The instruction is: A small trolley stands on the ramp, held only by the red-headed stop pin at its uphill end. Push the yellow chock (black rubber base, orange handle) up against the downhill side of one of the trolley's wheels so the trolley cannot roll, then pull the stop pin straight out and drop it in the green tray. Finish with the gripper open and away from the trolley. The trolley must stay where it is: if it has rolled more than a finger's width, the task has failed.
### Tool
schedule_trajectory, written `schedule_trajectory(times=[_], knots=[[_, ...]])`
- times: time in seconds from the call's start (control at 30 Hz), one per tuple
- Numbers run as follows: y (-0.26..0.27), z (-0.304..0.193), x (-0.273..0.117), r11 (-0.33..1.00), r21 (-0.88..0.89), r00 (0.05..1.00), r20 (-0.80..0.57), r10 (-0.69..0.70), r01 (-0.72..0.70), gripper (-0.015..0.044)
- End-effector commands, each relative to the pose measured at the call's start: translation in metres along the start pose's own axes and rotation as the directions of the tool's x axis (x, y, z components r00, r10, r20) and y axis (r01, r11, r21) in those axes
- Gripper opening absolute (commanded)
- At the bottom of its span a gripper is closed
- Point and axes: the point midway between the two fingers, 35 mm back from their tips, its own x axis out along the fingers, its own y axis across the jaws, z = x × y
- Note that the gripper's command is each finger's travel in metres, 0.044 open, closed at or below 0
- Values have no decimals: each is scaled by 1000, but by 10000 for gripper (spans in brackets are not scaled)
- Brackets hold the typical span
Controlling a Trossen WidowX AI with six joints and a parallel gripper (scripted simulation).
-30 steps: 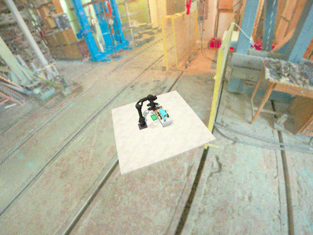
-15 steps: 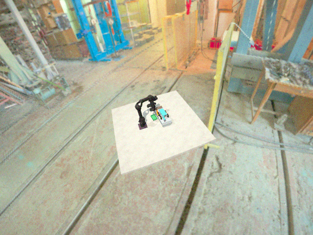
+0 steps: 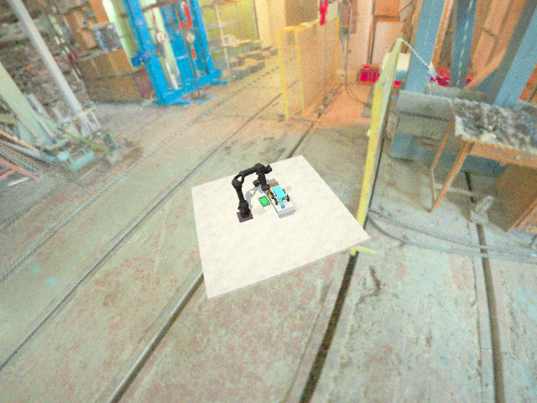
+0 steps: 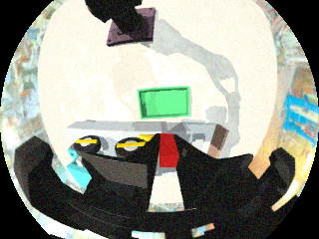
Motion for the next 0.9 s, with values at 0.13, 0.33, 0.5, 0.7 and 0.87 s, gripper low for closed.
schedule_trajectory(times=[0.13,0.33,0.5,0.7,0.87], knots=[[0,-1,-1,988,-153,999,9,-32,33,0],[0,2,2,988,-153,999,9,-32,33,0],[0,14,13,988,-154,999,10,-32,33,0],[0,20,19,988,-154,999,11,-32,33,0],[-1,20,28,983,-151,994,27,-104,107,0]])
